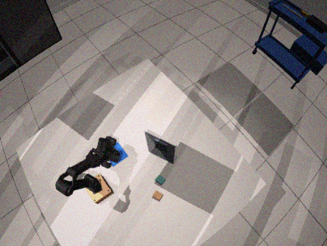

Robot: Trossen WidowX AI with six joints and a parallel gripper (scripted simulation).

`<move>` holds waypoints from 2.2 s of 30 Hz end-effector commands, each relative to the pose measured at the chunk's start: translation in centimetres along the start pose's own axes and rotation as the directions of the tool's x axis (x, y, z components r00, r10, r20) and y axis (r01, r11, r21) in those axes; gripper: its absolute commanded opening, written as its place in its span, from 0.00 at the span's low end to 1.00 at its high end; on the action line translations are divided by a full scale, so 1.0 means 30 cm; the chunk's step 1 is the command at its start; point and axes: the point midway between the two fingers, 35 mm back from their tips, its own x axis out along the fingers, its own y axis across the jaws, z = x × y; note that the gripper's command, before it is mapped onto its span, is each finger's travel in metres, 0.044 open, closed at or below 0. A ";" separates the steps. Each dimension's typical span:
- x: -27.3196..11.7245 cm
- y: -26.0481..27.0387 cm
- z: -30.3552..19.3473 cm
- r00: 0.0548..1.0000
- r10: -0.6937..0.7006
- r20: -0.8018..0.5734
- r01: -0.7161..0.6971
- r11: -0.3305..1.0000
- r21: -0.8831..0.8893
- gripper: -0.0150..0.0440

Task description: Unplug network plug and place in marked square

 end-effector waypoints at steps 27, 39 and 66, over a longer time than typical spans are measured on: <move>0.084 -0.068 0.003 1.000 -0.005 0.006 0.005 1.000 0.003 0.25; 0.106 -0.093 0.003 1.000 -0.005 0.006 0.005 1.000 0.003 0.25; 0.115 -0.093 -0.007 1.000 -0.003 0.000 0.003 1.000 0.000 0.52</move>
